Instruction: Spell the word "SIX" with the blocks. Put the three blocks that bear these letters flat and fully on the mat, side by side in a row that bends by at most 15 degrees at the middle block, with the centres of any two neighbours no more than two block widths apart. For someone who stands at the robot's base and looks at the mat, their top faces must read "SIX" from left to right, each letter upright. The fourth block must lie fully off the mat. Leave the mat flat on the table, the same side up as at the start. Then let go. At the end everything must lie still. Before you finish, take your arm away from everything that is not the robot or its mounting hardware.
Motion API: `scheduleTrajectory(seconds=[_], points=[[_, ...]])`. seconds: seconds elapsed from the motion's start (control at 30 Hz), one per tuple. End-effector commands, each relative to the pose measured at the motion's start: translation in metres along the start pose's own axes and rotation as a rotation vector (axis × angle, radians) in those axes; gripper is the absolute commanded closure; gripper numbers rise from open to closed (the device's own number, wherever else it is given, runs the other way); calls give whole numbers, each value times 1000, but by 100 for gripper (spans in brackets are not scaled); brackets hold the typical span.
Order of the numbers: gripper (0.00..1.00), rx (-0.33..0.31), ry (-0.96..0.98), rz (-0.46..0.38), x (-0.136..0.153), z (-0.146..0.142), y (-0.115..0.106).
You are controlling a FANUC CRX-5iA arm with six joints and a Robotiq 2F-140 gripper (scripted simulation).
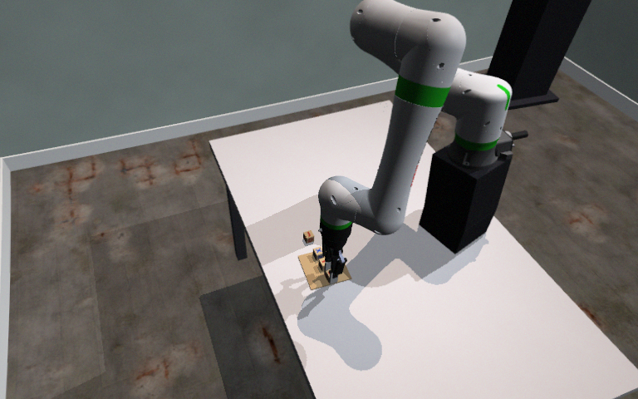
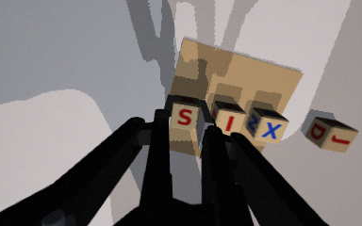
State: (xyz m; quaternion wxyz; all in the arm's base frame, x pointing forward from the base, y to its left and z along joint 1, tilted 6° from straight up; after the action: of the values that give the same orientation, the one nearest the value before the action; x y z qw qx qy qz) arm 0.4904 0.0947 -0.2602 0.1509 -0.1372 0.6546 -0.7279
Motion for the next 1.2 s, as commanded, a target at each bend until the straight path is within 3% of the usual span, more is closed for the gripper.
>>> scheduleTrajectory(seconds=[0.0,0.5,0.93,1.17], points=[[84,0,0,0,0,0,0],[72,0,0,0,0,0,0],[72,0,0,0,0,0,-1],[72,0,0,0,0,0,-19]])
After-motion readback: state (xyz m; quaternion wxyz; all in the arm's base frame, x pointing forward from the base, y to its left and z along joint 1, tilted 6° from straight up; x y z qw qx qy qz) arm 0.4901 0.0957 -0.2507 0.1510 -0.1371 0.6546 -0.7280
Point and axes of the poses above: the point where the finger pads meet when closed, its own y axis out along the fingers, its own z axis across the jaws, x = y × z, the point moved 2 cm from there along -y, back along the fingers, and after that the axes turned 15 degrees about -y, right-handed, at the moved point
